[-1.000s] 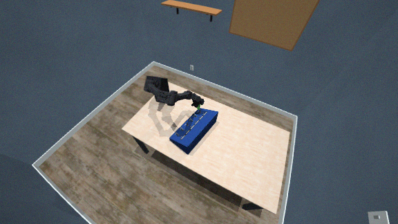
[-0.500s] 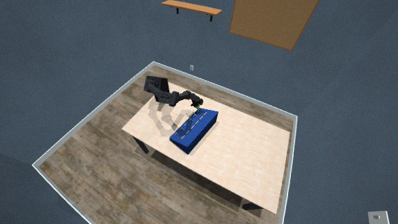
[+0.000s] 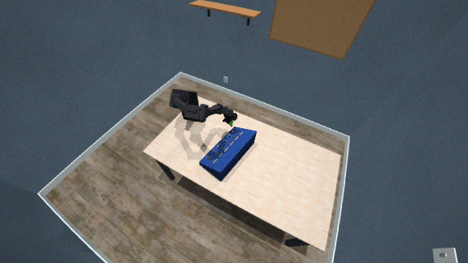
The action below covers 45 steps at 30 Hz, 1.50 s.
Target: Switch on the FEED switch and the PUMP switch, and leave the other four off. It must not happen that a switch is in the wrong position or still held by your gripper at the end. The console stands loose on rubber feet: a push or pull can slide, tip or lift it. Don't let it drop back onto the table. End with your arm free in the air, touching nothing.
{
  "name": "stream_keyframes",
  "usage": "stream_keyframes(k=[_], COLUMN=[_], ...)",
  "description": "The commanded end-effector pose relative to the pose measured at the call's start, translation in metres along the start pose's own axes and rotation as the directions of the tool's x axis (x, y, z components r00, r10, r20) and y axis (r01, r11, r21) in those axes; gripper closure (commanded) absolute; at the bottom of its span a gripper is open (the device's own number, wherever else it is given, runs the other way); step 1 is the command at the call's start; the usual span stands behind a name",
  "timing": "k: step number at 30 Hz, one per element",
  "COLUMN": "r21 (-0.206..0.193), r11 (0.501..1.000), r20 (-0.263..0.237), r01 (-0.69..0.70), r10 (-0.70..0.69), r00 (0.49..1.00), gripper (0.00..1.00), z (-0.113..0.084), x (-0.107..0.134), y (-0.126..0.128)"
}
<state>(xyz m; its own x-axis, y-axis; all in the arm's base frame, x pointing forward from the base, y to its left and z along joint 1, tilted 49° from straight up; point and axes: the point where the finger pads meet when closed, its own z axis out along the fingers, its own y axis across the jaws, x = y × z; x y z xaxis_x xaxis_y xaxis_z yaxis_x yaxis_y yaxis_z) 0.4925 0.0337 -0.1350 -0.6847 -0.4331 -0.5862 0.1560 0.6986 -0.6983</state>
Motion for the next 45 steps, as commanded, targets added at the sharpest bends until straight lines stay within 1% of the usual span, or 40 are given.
stream_keyframes(k=[1,6,10,12,14,15,16,18,20,21,45], r21=[-0.028,-0.028,-0.028,-0.028,-0.028,-0.006,-0.005,-0.024,-0.026,-0.026,-0.026], r11=[0.999,0.999,0.999,0.999,0.999,1.0,1.0,0.999,0.999,0.999,0.999], r20=[0.029,0.029,0.028,0.028,0.028,-0.013,-0.006,0.022,0.026,0.026,0.025], r01=[-0.016,-0.017,-0.017,-0.017,-0.017,-0.007,-0.019,-0.021,-0.024,-0.024,-0.023], r10=[0.016,0.017,0.018,0.018,0.018,0.007,0.019,0.022,0.025,0.025,0.024], r00=[0.999,0.999,0.999,0.999,0.999,1.0,1.0,1.0,0.999,0.999,0.999], gripper=[1.0,1.0,1.0,1.0,1.0,1.0,1.0,1.0,1.0,0.0,0.0], z=[-0.034,-0.072,-0.095,-0.102,-0.102,-0.09,-0.092,-0.104,-0.105,-0.104,-0.104], x=[-0.013,-0.012,-0.011,-0.011,-0.011,0.007,0.001,-0.009,-0.012,-0.012,-0.012], y=[0.008,0.007,0.006,0.006,0.006,0.0,-0.002,0.004,0.006,0.006,0.006])
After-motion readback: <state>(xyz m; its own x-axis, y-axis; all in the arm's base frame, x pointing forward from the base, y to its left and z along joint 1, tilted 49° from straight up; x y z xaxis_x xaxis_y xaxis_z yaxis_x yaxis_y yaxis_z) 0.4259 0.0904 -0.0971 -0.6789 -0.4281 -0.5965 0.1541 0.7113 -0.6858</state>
